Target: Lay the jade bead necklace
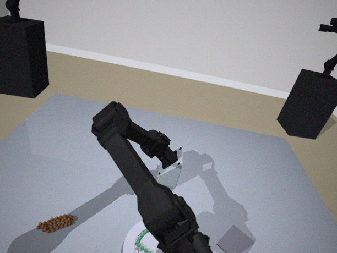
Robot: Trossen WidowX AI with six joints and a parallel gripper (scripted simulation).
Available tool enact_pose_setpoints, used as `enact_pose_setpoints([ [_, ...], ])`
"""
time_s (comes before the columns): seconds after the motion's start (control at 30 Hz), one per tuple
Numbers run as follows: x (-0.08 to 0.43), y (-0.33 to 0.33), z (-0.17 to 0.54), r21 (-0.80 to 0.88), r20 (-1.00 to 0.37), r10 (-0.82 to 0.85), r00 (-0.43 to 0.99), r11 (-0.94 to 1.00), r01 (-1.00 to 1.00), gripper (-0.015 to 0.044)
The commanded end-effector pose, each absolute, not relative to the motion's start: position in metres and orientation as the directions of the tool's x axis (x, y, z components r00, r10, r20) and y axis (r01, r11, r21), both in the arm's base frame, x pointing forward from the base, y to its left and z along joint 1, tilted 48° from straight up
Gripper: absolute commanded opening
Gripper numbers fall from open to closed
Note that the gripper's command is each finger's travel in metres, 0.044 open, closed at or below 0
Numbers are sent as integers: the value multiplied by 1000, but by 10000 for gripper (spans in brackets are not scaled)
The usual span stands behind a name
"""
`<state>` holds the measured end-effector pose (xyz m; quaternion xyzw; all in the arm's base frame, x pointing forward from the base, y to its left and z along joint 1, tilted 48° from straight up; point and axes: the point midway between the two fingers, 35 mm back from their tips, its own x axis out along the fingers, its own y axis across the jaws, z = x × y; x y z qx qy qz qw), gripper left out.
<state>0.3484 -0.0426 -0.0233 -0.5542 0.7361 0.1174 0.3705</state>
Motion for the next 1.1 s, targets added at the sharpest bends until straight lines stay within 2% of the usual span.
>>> enact_pose_setpoints([
  [0.0, 338, -50, 6, -359, -676, -730, -99, 444, -821, 230],
  [0.13, 320, -59, 30, -472, -675, -731, -100, 533, -702, 125],
  [0.17, 315, -61, 36, -498, -675, -731, -101, 552, -668, 120],
  [0.3, 302, -66, 49, -557, -675, -731, -101, 595, -580, 120],
  [1.07, 301, -82, 33, -556, -676, -730, -101, 595, -581, 120],
])
